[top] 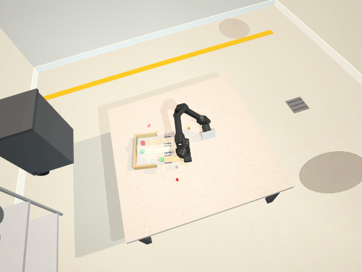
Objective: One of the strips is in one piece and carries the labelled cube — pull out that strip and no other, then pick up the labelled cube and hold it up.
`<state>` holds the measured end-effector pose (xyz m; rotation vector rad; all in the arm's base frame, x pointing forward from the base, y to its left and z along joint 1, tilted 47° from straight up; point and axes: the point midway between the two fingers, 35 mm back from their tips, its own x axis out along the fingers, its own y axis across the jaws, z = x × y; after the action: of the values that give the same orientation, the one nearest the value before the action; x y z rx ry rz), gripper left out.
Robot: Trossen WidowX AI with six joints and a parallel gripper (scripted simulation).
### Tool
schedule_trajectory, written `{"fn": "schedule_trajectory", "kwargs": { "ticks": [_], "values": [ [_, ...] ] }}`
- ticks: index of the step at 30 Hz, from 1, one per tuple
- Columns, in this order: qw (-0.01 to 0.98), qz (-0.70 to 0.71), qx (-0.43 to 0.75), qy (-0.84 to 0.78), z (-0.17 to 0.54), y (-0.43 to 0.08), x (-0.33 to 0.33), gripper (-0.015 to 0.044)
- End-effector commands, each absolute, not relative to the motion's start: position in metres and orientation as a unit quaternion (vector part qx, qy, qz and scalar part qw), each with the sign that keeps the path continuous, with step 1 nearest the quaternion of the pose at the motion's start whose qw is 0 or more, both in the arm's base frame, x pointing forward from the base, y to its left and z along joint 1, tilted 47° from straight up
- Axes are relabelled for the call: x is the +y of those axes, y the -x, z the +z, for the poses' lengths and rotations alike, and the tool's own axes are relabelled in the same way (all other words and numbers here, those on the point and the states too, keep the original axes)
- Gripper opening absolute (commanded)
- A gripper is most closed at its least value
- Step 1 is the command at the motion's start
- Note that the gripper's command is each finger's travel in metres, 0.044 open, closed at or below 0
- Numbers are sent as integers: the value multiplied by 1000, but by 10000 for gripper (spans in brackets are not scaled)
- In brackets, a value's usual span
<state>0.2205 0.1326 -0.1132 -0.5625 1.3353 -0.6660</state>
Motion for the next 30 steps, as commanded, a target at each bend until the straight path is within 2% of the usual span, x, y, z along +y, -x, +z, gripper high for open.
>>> {"fn": "schedule_trajectory", "kwargs": {
  "ticks": [1,5,18,30],
  "values": [
    [700,-300,599,247,-105,-221,141,0],
    [717,-346,574,193,-102,-243,143,105],
    [718,-349,571,189,-86,-298,149,440],
    [719,-349,570,189,-71,-350,152,440]
  ]
}}
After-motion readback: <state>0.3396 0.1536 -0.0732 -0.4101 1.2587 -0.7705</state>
